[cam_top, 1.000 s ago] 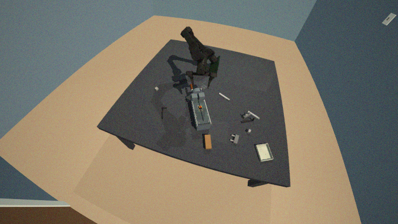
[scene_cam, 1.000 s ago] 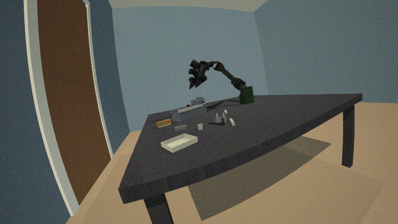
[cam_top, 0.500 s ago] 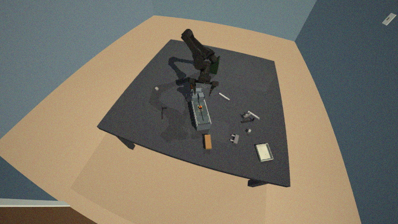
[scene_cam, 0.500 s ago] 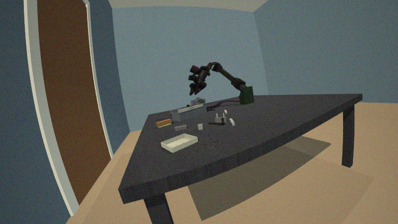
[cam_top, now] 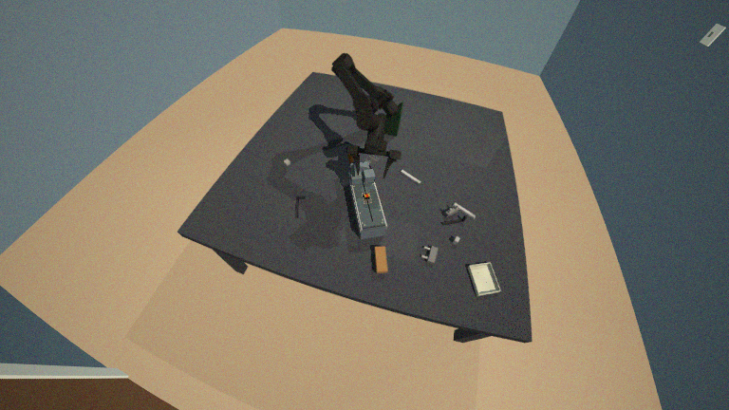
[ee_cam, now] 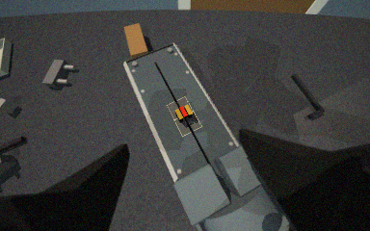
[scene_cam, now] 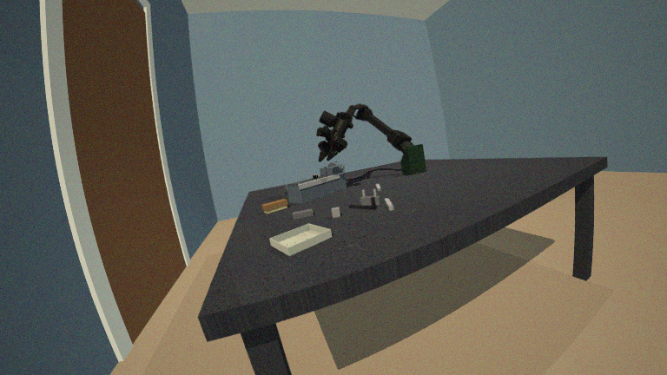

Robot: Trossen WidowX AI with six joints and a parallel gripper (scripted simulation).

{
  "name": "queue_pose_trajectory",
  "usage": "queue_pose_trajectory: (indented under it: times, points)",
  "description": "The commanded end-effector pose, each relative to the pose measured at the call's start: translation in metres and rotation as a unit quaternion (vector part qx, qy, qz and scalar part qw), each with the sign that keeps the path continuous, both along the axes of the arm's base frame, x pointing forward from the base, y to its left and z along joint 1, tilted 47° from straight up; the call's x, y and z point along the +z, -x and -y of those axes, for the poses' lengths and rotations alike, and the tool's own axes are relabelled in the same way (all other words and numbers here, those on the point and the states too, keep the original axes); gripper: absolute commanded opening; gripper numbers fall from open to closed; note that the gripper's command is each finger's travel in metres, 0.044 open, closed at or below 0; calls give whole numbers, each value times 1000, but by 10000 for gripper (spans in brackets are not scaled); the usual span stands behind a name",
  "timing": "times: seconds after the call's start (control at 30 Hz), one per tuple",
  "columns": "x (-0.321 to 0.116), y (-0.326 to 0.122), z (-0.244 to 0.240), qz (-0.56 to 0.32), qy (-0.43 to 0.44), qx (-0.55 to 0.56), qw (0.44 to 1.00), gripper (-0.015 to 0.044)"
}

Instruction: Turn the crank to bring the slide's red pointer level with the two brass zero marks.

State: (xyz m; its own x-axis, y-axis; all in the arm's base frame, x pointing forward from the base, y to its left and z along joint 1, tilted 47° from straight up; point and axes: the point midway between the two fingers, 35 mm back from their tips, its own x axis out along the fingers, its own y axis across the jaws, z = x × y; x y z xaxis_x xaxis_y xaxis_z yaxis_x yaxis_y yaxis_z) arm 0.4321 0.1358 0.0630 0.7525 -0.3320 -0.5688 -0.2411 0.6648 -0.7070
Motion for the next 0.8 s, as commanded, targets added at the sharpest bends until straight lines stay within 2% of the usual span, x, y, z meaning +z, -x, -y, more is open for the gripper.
queue_pose_trajectory:
  times: [0.0, 0.17, 0.7, 0.77]
  points:
    - [-1, 0, 0, -2, 0, 2, 1000, 440]
    - [-1, 0, 0, -2, 0, 2, 1000, 440]
    - [-1, 0, 0, -2, 0, 2, 1000, 20]
    - [-1, 0, 0, -2, 0, 2, 1000, 0]
